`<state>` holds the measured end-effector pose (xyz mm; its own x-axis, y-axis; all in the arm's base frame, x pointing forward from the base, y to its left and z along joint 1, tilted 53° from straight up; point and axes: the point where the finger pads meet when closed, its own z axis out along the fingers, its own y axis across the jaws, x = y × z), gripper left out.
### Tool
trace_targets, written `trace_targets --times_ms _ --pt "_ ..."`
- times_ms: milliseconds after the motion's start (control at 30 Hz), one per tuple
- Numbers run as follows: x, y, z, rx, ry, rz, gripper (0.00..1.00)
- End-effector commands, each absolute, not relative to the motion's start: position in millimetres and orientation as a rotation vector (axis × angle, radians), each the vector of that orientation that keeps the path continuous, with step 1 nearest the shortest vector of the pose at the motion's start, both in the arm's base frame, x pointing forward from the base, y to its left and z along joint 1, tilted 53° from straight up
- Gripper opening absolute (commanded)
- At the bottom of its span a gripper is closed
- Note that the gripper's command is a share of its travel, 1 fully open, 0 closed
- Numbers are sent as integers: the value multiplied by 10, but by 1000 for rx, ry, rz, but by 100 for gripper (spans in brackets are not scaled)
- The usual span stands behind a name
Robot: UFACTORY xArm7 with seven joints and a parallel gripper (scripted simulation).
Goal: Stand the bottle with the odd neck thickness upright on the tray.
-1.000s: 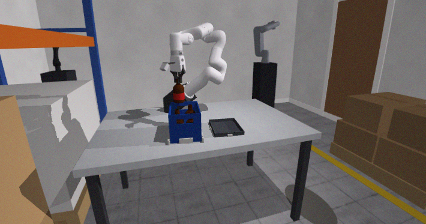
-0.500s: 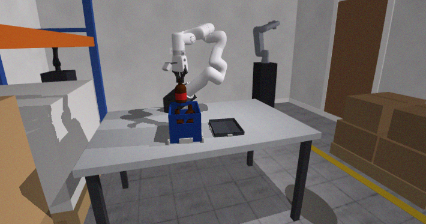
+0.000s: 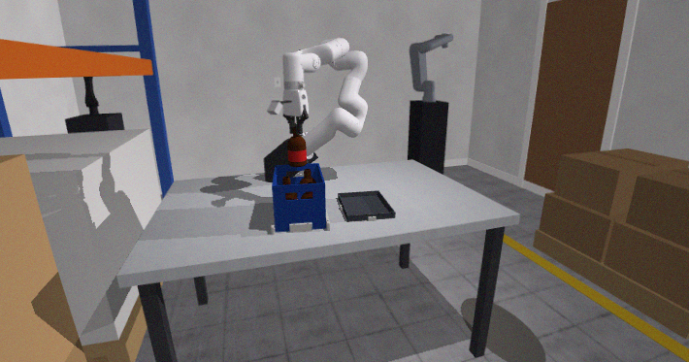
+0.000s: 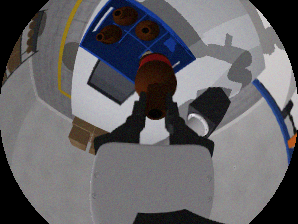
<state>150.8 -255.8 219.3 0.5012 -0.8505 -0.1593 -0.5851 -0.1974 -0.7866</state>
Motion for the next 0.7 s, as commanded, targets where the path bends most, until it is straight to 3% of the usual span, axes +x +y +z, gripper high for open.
trace_targets --times_ms 0,667 --pt "1520 -2518 2265 -1898 1190 -400 0" --pt "1585 -2304 2508 -1898 1190 -400 0"
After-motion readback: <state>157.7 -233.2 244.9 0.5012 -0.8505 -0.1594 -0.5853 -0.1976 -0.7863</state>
